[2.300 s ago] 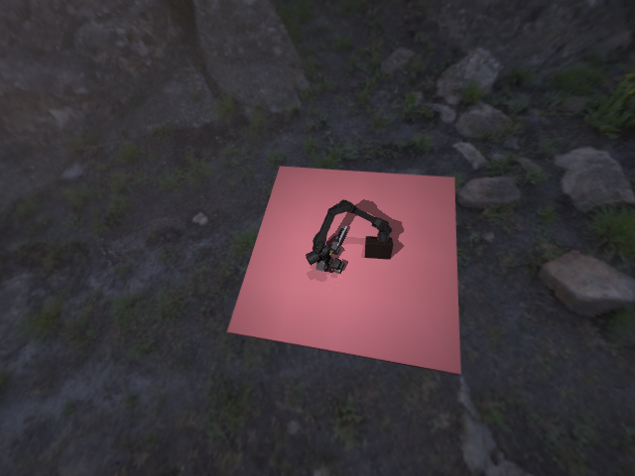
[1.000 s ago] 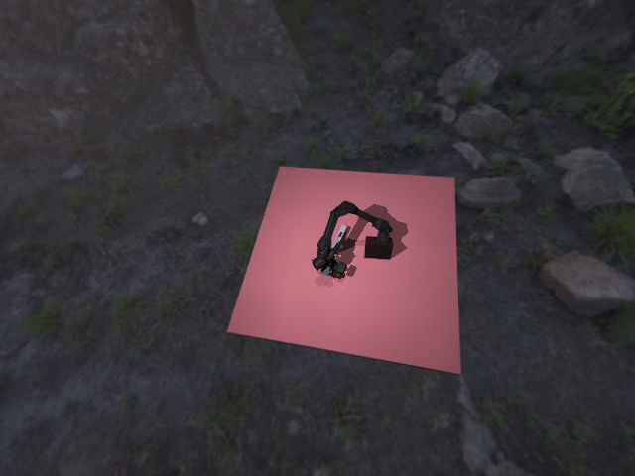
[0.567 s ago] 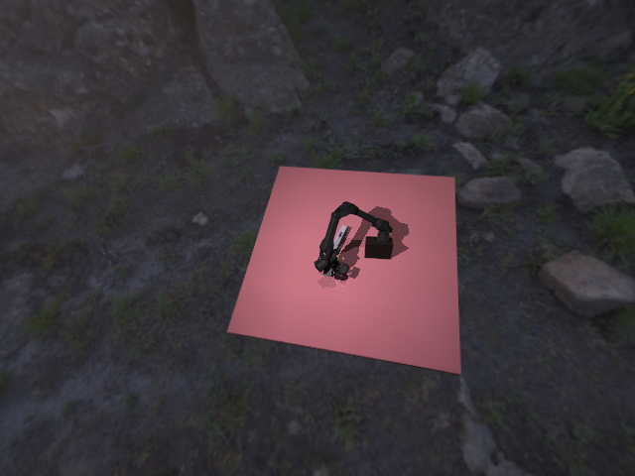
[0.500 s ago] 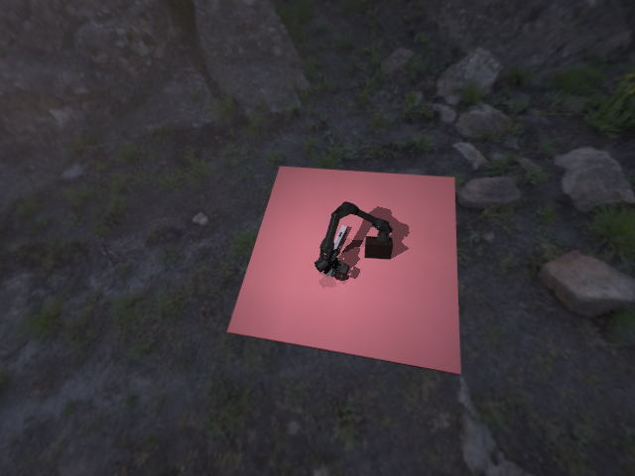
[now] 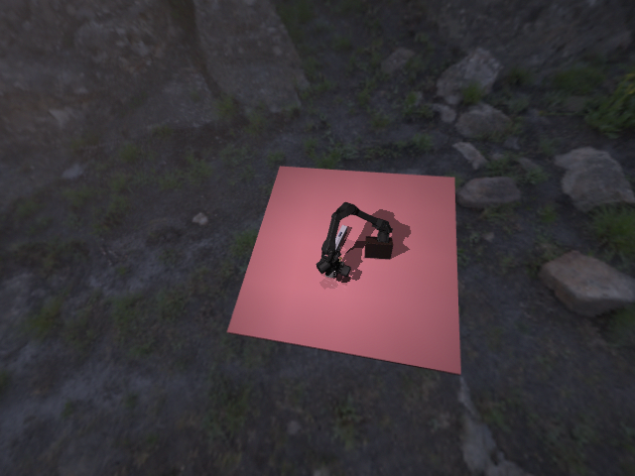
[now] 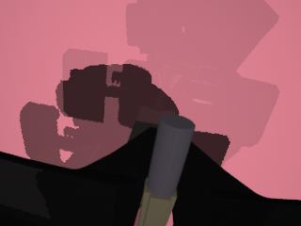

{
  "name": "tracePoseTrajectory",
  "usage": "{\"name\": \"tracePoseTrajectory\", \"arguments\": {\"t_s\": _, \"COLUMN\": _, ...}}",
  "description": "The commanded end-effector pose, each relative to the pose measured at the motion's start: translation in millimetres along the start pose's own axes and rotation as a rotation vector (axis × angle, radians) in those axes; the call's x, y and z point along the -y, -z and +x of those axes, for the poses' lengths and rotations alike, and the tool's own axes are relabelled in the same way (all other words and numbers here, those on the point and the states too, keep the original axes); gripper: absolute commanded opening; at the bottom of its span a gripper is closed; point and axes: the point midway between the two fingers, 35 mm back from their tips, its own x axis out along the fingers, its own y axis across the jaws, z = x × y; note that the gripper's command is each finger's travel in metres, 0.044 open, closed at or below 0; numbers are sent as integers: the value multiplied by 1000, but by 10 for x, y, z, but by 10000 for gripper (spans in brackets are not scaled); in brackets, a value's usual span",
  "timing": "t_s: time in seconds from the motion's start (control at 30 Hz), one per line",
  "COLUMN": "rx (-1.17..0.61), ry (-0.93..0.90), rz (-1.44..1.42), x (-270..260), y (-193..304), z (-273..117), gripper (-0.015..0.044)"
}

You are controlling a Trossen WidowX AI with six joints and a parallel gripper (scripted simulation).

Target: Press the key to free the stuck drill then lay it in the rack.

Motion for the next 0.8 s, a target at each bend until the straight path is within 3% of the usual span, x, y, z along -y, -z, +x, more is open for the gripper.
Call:
{"name": "tracePoseTrajectory", "arguments": {"t_s": 0.0, "rx": -8, "ry": 0, "rz": -8, "x": -14, "y": 14, "z": 85, "gripper": 0}}
{"name": "tracePoseTrajectory", "arguments": {"t_s": 0.77, "rx": -9, "ry": 1, "rz": -8, "x": -18, "y": 24, "z": 309, "gripper": 0}}
